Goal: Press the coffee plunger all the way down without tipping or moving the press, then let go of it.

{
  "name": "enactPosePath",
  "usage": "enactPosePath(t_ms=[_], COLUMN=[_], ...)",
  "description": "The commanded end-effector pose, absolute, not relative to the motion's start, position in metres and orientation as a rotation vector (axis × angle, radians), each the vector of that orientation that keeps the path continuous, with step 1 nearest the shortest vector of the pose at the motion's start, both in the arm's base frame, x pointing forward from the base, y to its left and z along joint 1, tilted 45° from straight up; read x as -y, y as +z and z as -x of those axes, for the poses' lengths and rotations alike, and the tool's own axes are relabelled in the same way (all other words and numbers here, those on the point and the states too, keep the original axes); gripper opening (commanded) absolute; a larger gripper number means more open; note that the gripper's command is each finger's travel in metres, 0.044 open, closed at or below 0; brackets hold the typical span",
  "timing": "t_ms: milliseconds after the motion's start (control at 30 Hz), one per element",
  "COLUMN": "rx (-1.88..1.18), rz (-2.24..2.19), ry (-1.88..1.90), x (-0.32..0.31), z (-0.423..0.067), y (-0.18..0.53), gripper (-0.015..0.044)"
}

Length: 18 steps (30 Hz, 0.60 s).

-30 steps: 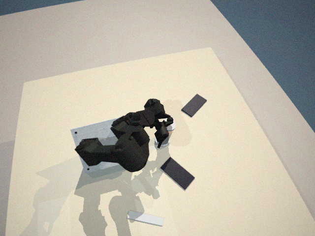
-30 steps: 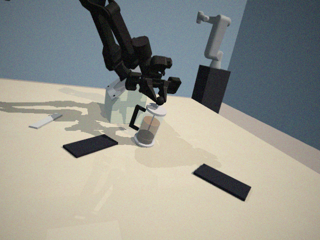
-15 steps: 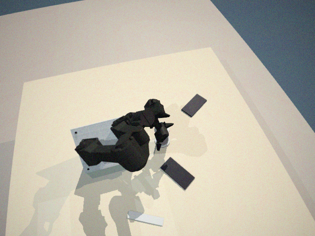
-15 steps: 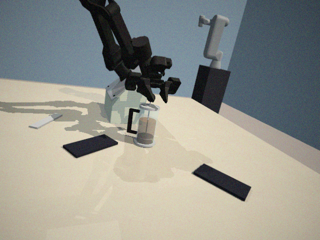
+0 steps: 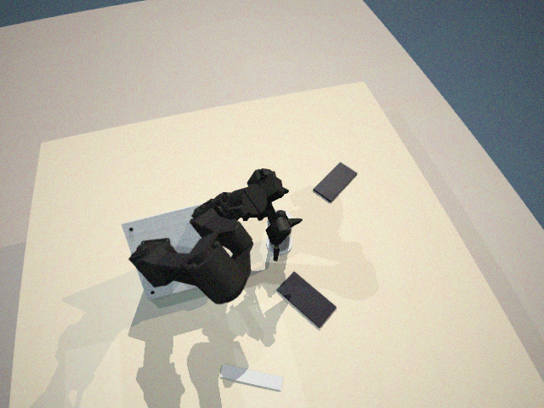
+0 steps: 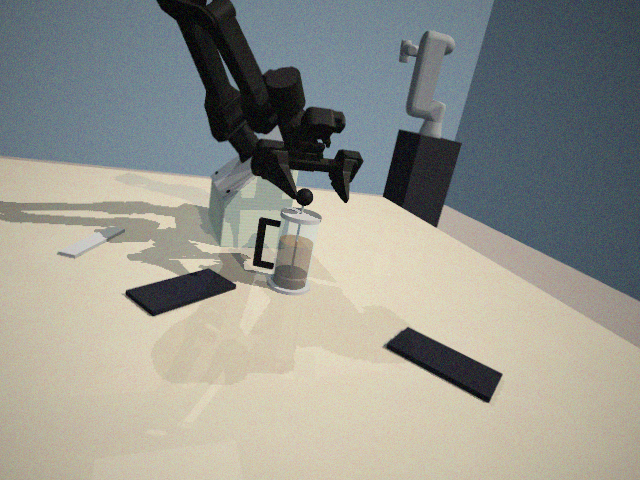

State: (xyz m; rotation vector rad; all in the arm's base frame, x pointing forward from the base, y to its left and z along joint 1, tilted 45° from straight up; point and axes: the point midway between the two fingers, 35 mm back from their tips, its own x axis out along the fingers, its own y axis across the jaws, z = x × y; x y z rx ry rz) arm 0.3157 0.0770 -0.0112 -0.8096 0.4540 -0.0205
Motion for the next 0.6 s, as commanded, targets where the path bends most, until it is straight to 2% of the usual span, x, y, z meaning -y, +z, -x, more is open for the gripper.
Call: enactPosePath(t_ms=[0, 300, 567], rx=[-0.452, -0.455, -0.455], rz=[0.802, 0.81, 0.811], ry=[-0.015, -0.013, -0.013], x=[-0.091, -0.114, -0.114], z=[-0.31, -0.276, -0.275], y=[0.004, 0.047, 0.048], gripper=[0.044, 0.044, 0.044])
